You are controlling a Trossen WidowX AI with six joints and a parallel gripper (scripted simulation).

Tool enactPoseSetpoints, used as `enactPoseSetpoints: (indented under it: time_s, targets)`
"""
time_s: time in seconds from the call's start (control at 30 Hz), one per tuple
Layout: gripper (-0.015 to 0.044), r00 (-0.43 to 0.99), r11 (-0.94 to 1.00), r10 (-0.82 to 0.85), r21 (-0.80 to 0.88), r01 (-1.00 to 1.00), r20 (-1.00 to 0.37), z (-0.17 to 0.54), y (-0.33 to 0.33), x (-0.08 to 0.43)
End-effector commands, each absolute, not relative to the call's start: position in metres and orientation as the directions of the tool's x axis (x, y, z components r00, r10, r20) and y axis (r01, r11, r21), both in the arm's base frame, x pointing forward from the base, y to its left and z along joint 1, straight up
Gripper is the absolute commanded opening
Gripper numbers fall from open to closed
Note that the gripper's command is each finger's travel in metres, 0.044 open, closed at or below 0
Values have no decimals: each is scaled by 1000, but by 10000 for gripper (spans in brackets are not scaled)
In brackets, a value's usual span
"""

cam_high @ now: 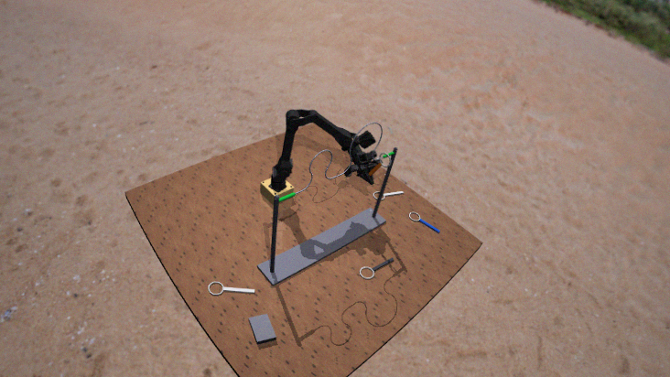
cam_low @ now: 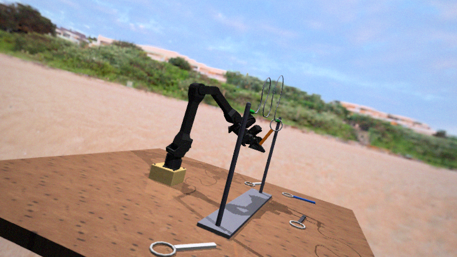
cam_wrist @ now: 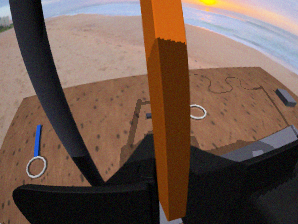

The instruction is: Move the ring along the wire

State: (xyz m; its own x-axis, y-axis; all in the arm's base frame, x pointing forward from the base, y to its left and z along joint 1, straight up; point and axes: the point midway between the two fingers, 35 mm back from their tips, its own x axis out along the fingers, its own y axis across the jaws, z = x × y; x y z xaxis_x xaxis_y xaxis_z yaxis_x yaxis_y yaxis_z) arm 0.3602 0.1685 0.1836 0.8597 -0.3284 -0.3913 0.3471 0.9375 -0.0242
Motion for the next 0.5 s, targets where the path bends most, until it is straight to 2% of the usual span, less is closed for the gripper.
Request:
enactPoseSetpoints:
  time_s: [0.0, 0.2, 0.47]
  targets:
    - [-150, 859, 936, -332, -23, 351, -389, 183, 168, 360]
    - [-150, 859, 936, -332, -23, 351, -389, 183, 168, 360]
    - [60, 860, 937, -329, -25, 347, -391, 184, 169, 360]
